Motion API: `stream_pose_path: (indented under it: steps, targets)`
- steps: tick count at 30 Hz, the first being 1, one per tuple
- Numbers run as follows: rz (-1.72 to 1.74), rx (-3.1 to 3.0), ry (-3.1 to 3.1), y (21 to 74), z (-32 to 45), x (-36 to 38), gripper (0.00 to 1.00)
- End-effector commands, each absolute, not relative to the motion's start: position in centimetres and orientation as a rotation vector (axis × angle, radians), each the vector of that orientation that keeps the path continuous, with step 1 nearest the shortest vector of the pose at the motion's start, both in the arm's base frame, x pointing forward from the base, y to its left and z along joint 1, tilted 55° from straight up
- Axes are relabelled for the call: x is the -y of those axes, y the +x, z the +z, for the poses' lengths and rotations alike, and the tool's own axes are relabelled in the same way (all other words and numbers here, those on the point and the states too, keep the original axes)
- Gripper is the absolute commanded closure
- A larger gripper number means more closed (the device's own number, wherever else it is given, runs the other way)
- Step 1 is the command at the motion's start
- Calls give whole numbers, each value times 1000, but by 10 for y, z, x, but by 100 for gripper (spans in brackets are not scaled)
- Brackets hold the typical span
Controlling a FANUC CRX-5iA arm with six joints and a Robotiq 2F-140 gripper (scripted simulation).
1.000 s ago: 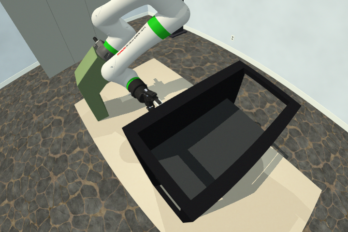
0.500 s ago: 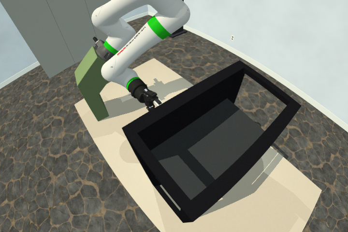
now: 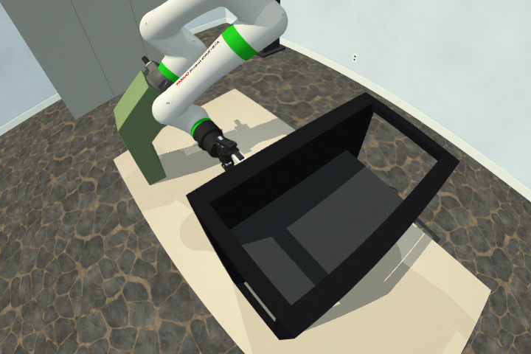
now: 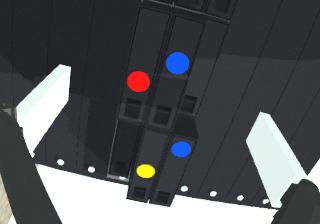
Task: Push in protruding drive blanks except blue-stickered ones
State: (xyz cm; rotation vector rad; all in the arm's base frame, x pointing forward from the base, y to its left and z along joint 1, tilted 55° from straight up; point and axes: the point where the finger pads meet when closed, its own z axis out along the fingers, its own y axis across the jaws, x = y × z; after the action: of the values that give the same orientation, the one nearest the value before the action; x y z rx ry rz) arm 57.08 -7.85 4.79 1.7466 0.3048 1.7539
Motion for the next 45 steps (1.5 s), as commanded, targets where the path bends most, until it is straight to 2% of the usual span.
stream_pose_path:
  steps: [1, 20, 45]
  targets:
    - [1754, -306, 1746, 568, 40, 88, 0]
    - [1754, -306, 1746, 552, -11, 152, 0]
    - [1754, -306, 1746, 551, -13, 154, 0]
